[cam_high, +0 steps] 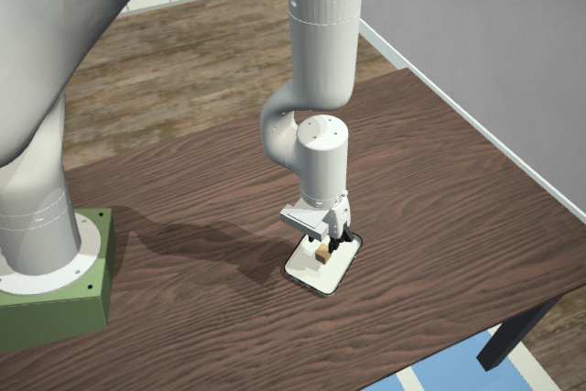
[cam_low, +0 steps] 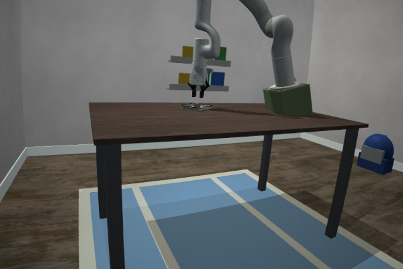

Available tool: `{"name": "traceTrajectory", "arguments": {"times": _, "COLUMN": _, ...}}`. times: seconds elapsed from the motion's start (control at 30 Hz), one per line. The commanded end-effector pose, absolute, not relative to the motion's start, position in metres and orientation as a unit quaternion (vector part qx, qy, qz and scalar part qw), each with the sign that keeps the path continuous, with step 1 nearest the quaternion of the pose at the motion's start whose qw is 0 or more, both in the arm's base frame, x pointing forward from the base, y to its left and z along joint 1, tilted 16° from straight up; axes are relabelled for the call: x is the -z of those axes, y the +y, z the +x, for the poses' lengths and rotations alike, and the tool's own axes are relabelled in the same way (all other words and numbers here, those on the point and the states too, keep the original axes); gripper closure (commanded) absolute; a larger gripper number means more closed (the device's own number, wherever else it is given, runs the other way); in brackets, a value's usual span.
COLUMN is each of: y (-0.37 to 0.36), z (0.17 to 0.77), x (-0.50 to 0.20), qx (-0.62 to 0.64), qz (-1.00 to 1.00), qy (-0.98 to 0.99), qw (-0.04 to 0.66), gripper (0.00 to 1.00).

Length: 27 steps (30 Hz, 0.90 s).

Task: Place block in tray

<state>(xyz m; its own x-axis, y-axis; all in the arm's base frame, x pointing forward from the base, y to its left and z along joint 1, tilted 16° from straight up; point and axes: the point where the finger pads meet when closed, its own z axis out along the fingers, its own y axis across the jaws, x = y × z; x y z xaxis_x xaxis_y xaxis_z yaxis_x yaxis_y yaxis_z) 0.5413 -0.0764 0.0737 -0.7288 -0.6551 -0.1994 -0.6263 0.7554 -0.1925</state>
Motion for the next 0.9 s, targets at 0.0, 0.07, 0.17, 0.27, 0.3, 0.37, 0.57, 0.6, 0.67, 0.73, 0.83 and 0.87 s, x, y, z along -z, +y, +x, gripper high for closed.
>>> {"name": "traceTrajectory", "arguments": {"times": 0.0, "y": -0.087, "z": 0.541, "x": -0.074, "qx": 0.054, "qz": -0.346, "qy": 0.928, "qw": 0.127, "gripper": 0.51}}
{"name": "traceTrajectory", "arguments": {"times": 0.07, "y": -0.117, "z": 0.535, "x": -0.071, "qx": 0.054, "qz": -0.345, "qy": 0.928, "qw": 0.128, "gripper": 0.51}}
{"name": "traceTrajectory", "arguments": {"times": 0.17, "y": -0.153, "z": 0.531, "x": -0.070, "qx": 0.054, "qz": -0.345, "qy": 0.928, "qw": 0.128, "gripper": 0.51}}
{"name": "traceTrajectory", "arguments": {"times": 0.27, "y": -0.186, "z": 0.526, "x": -0.070, "qx": 0.054, "qz": -0.345, "qy": 0.928, "qw": 0.128, "gripper": 0.51}}
{"name": "traceTrajectory", "arguments": {"times": 0.3, "y": -0.196, "z": 0.524, "x": -0.070, "qx": 0.054, "qz": -0.345, "qy": 0.928, "qw": 0.128, "gripper": 0.51}}
{"name": "traceTrajectory", "arguments": {"times": 0.37, "y": -0.217, "z": 0.520, "x": -0.069, "qx": 0.054, "qz": -0.346, "qy": 0.928, "qw": 0.128, "gripper": 0.51}}
{"name": "traceTrajectory", "arguments": {"times": 0.57, "y": -0.276, "z": 0.512, "x": -0.067, "qx": 0.054, "qz": -0.346, "qy": 0.928, "qw": 0.128, "gripper": 0.51}}
{"name": "traceTrajectory", "arguments": {"times": 0.6, "y": -0.285, "z": 0.511, "x": -0.067, "qx": 0.054, "qz": -0.346, "qy": 0.928, "qw": 0.128, "gripper": 0.51}}
{"name": "traceTrajectory", "arguments": {"times": 0.67, "y": -0.301, "z": 0.509, "x": -0.066, "qx": 0.054, "qz": -0.346, "qy": 0.928, "qw": 0.128, "gripper": 0.51}}
{"name": "traceTrajectory", "arguments": {"times": 0.73, "y": -0.301, "z": 0.509, "x": -0.066, "qx": 0.054, "qz": -0.346, "qy": 0.928, "qw": 0.128, "gripper": 0.51}}
{"name": "traceTrajectory", "arguments": {"times": 0.83, "y": -0.301, "z": 0.509, "x": -0.066, "qx": 0.054, "qz": -0.346, "qy": 0.928, "qw": 0.128, "gripper": 0.51}}
{"name": "traceTrajectory", "arguments": {"times": 0.87, "y": -0.301, "z": 0.509, "x": -0.066, "qx": 0.054, "qz": -0.346, "qy": 0.928, "qw": 0.128, "gripper": 0.51}}
